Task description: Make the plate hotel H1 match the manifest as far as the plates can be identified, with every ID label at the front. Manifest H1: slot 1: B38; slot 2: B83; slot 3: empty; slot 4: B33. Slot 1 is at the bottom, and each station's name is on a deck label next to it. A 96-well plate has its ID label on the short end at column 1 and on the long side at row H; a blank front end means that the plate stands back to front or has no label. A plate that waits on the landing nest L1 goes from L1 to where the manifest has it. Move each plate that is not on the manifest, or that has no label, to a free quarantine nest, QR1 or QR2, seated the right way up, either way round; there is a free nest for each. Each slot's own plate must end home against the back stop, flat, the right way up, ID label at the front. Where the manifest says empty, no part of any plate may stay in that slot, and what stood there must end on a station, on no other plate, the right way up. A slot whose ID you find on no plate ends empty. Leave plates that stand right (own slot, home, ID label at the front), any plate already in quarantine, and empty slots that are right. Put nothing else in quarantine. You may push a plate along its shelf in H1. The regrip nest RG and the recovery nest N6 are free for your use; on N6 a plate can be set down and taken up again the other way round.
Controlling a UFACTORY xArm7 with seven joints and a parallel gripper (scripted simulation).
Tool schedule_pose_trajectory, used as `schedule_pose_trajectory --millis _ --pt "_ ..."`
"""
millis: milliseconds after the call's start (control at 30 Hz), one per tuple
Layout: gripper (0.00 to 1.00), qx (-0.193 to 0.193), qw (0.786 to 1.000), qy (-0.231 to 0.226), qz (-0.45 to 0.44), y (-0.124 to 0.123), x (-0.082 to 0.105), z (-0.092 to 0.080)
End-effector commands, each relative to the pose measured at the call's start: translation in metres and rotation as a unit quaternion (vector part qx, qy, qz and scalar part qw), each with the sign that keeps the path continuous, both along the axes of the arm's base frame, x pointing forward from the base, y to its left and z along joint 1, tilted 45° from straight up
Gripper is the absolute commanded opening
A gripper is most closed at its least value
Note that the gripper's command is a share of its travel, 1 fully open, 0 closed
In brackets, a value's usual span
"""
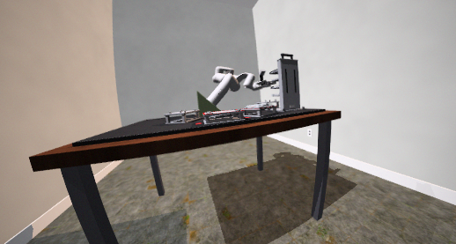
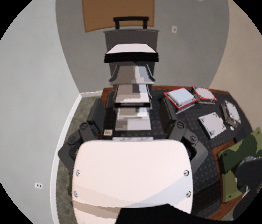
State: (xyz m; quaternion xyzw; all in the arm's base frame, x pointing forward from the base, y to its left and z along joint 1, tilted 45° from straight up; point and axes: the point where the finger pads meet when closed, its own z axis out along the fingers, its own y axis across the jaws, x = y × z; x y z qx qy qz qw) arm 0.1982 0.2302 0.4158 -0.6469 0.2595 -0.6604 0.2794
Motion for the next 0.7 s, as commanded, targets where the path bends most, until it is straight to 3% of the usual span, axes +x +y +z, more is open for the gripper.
schedule_pose_trajectory --millis 0,233,667 --pt "1.00 0.001 1.000 0.000 0.000 0.007 0.000 -0.007" --pt "1.00 0.001 1.000 0.000 0.000 0.013 0.000 -0.012" --pt "1.00 0.001 1.000 0.000 0.000 0.013 0.030 -0.011"
